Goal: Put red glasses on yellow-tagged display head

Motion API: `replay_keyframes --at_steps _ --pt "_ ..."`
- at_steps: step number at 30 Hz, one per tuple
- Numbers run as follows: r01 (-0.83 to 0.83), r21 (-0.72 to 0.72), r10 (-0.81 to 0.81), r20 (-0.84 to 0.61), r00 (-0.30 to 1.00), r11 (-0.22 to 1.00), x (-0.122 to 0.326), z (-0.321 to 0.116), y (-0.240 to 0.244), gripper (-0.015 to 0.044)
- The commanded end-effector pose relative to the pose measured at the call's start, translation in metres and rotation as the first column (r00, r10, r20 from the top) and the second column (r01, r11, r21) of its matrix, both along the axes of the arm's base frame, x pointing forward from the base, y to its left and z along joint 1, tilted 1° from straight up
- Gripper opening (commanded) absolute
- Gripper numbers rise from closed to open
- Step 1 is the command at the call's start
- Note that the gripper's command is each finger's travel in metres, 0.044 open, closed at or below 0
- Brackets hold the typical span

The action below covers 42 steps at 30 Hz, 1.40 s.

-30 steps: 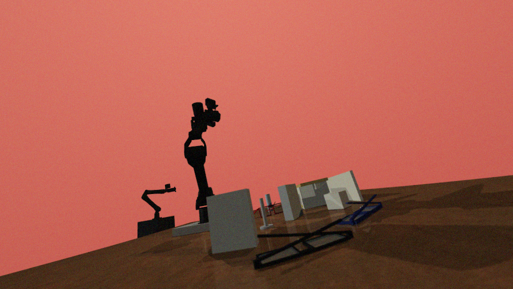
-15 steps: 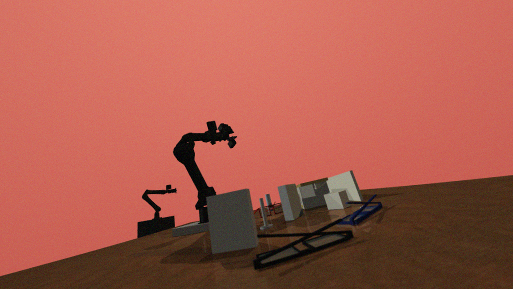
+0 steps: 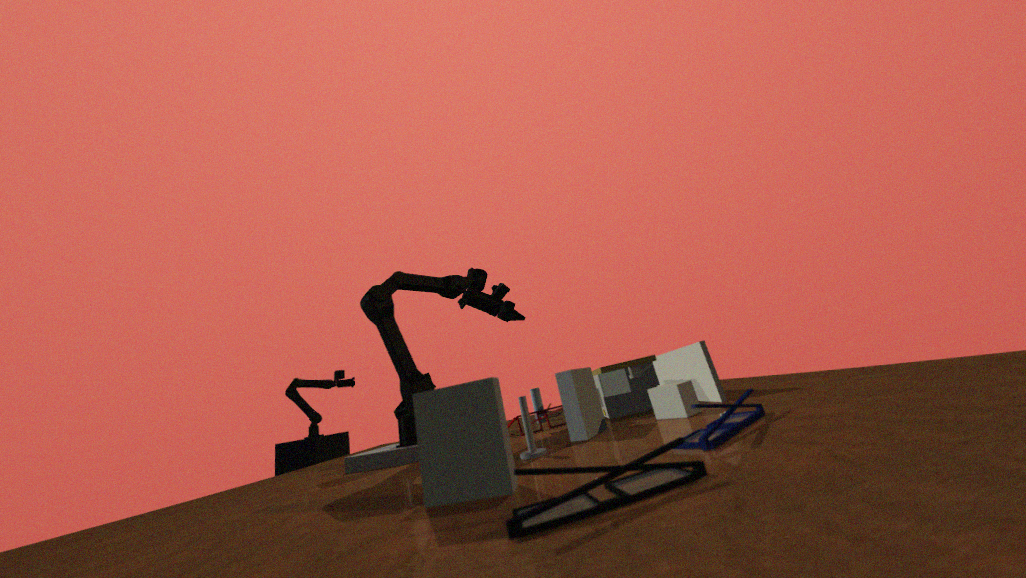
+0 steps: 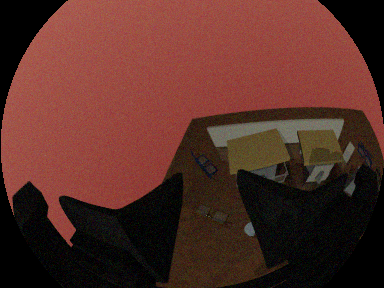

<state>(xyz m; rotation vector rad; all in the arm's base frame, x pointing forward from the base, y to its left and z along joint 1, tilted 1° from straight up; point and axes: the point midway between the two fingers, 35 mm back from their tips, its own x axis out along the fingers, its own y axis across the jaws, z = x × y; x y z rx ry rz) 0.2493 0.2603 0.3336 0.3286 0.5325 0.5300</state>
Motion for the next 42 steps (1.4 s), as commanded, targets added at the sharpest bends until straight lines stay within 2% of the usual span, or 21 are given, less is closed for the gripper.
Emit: replay_keyframes --at_steps 1,6,10,14,18,24,27,42 --pt "0.001 -0.24 -0.019 -0.074 0.997 0.971 0.027 -0.056 -0.027 0.02" --pt "-0.072 -0.485 -0.043 -0.221 0.974 0.871 0.047 -0.122 -0.075 0.02" --pt "-0.199 -0.603 -0.064 -0.386 0.92 0.773 0.048 -0.172 -0.122 0.02" --pt "-0.361 -0.619 -0.077 -0.566 0.821 0.698 0.034 -0.214 -0.168 0.02" --pt "-0.494 -0.558 -0.071 -0.707 0.703 0.667 0.013 -0.24 -0.203 0.02" --pt "-0.5 -0.554 -0.07 -0.714 0.697 0.666 0.012 -0.241 -0.205 0.02" --pt "-0.5 -0.554 -0.07 -0.714 0.697 0.666 0.012 -0.241 -0.205 0.0121" --pt "-0.5 -0.554 -0.071 -0.714 0.697 0.666 0.014 -0.25 -0.206 0.012"
